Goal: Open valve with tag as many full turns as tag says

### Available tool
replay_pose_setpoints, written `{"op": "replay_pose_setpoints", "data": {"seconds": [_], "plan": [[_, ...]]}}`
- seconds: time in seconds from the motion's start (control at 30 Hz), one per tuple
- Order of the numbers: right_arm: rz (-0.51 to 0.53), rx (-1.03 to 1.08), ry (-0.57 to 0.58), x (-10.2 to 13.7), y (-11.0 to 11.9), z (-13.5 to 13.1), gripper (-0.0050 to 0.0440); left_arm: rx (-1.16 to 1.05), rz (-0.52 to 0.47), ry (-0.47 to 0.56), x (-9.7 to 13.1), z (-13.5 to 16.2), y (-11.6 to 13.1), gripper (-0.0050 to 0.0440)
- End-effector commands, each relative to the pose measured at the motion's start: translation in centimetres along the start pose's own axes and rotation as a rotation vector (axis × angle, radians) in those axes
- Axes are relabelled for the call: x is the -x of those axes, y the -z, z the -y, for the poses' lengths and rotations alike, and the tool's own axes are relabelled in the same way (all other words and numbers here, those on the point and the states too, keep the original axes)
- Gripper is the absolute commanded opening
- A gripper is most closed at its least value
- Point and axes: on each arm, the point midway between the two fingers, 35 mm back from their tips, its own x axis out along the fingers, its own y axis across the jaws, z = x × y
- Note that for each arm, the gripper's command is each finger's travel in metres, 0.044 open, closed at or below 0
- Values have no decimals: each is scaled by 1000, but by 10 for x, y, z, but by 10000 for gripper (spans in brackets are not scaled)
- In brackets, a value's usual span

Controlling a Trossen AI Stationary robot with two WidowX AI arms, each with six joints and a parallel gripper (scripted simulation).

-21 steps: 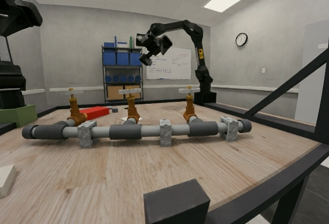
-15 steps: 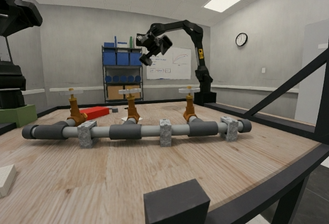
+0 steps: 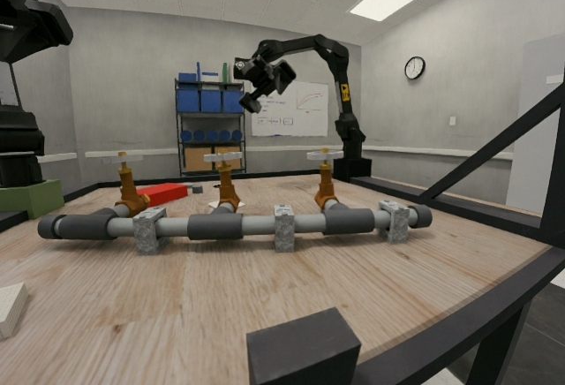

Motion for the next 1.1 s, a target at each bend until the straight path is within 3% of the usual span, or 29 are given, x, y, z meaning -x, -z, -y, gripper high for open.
{"op": "replay_pose_setpoints", "data": {"seconds": [0.0,0.1,0.33,0.4,0.43,0.77,0.9,0.97,1.07], "plan": [[15,34,34,7,-3,-11,400,31,13,-36,3,-12,-6,440],[11,55,86,7,0,-20,400,131,6,-86,-3,-41,-10,440],[46,118,278,12,12,-48,400,475,-5,-259,-21,-144,-5,440],[46,118,278,12,12,-48,400,475,-5,-259,-21,-144,-5,440],[57,126,305,13,14,-52,400,524,-5,-283,-24,-159,-1,440],[276,170,556,29,31,-84,400,993,18,-523,-48,-291,62,440],[389,169,619,37,37,-93,400,1119,31,-589,-54,-322,88,440],[389,169,619,37,37,-93,400,1119,31,-589,-54,-322,88,440],[470,163,651,42,41,-98,400,1182,38,-623,-57,-337,102,440]]}}
